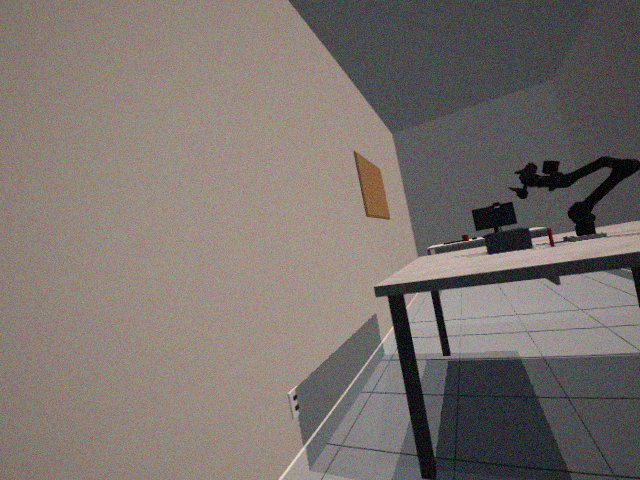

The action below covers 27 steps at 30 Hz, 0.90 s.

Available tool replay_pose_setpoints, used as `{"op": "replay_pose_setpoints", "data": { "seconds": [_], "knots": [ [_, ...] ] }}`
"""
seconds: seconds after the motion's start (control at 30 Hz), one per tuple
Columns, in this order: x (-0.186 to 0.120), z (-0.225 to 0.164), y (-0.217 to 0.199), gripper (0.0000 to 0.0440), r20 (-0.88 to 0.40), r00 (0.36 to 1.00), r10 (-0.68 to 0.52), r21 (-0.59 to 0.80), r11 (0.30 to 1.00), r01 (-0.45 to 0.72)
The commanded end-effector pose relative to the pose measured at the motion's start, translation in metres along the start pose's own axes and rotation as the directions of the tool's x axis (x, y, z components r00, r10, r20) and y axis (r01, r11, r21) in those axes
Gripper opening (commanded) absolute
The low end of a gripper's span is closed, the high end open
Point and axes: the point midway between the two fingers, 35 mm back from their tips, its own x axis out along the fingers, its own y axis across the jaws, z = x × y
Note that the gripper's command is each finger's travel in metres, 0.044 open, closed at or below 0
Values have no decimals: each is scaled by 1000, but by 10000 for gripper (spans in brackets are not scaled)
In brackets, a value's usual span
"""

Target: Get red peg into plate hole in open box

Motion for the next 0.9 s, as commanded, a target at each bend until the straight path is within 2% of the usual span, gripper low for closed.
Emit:
{"op": "replay_pose_setpoints", "data": {
  "seconds": [0.0, 0.2, 0.4, 0.87],
  "knots": [
    [5, 3, 10, 440, -15, 998, 61, 117, 991, -59],
    [9, 7, 32, 440, -31, 985, 171, 287, 945, -155],
    [9, 14, 54, 440, -43, 957, 286, 445, 863, -238],
    [-6, 36, 109, 440, -58, 826, 561, 742, 577, -340]
  ]
}}
